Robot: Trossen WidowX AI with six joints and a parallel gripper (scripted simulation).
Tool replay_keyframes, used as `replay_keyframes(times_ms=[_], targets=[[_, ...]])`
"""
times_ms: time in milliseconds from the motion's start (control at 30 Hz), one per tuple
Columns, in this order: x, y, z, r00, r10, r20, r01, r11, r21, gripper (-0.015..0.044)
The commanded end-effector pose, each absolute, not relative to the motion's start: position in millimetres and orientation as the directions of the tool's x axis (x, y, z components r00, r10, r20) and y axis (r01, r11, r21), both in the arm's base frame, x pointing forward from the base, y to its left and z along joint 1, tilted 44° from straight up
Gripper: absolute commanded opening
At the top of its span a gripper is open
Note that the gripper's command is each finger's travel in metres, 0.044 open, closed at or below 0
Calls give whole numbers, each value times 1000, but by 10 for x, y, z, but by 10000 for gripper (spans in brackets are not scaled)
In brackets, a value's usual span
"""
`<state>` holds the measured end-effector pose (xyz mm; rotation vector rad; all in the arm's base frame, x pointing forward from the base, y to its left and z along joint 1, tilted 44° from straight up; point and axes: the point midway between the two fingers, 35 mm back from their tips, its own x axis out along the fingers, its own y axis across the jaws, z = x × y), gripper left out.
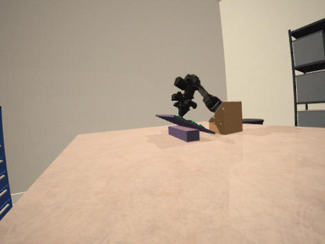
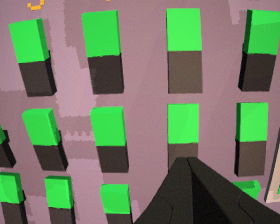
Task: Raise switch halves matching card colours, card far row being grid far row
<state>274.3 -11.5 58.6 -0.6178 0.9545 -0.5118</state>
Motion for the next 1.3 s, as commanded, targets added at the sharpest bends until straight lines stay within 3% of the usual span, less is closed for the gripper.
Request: replay_keyframes(times_ms=[0, 1067, 1267], targets=[[2745, -116, 577, 485, -646, -589, 126, 719, -684, 0], [2764, -144, 552, 486, -646, -589, 126, 719, -684, 0], [2556, 198, 825, 464, -646, -606, 123, 724, -678, 0]])
